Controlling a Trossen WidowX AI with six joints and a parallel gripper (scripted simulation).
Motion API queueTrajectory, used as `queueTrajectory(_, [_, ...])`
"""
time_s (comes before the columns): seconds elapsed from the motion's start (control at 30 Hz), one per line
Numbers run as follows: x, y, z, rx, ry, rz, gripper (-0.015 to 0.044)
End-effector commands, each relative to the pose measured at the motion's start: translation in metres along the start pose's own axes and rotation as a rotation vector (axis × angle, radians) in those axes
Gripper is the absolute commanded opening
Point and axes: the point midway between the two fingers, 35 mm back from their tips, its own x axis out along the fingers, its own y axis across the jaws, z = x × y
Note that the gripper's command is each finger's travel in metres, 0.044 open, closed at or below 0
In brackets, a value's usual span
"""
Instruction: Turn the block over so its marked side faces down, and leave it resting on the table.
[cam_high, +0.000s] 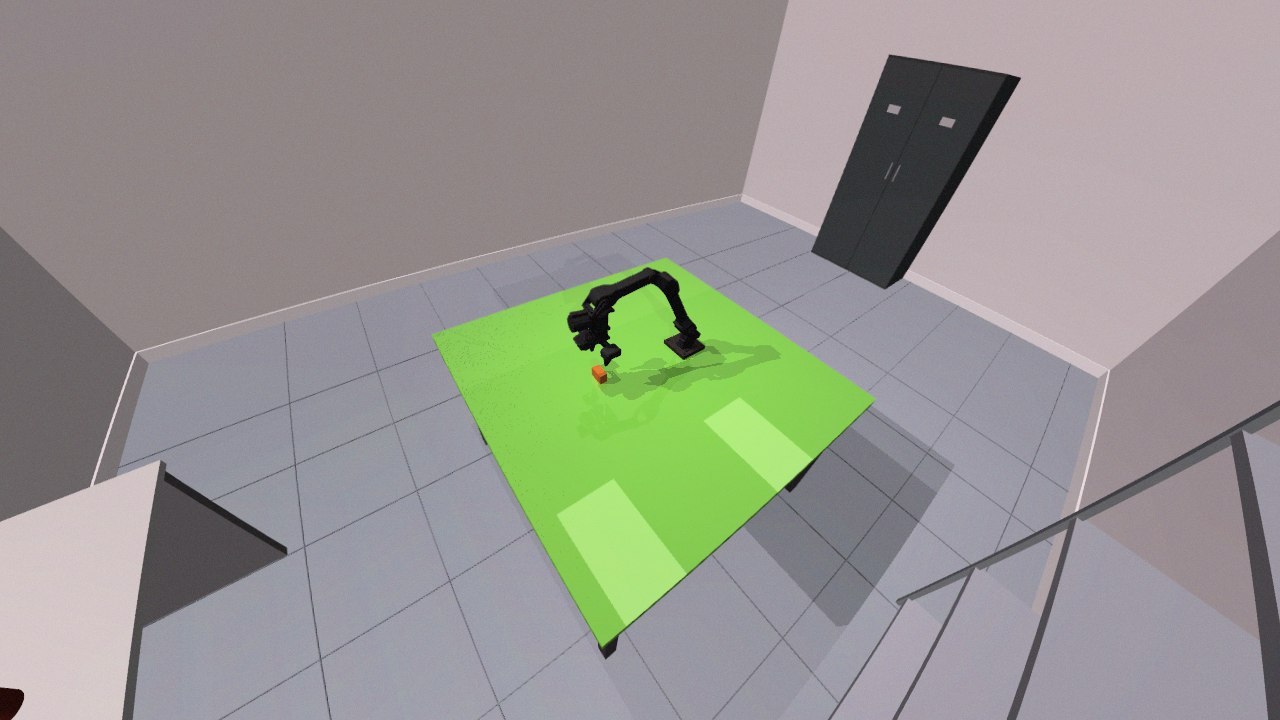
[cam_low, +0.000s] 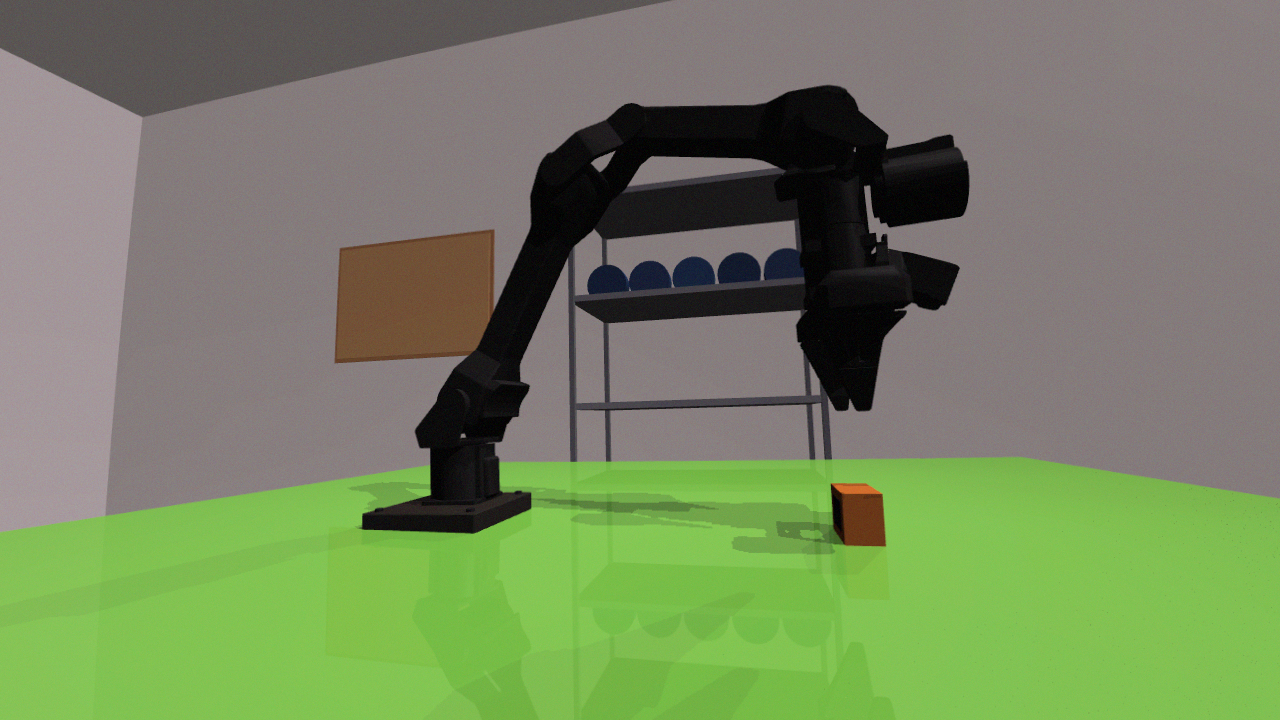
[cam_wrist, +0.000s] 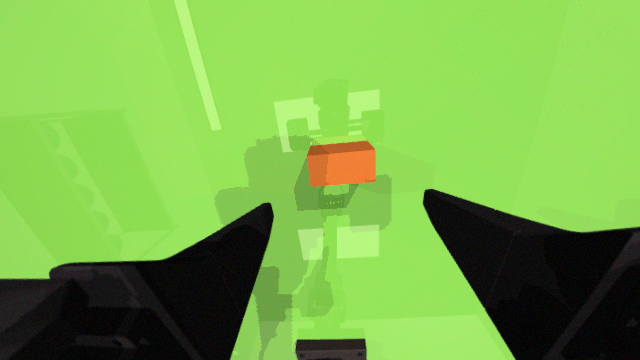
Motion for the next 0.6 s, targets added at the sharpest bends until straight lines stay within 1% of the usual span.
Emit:
queueTrajectory(0.0, [0.001,-0.001,-0.001,0.003,0.025,-0.006,0.0440])
queueTrajectory(0.13, [0.032,-0.001,-0.002,0.003,0.025,-0.006,0.0440])
queueTrajectory(0.27, [0.036,-0.001,-0.002,0.003,0.025,-0.006,0.0440])
queueTrajectory(0.37, [0.048,0.000,-0.002,0.003,0.025,-0.006,0.0440])
queueTrajectory(0.57, [0.055,0.000,-0.002,0.003,0.025,-0.006,0.0440])
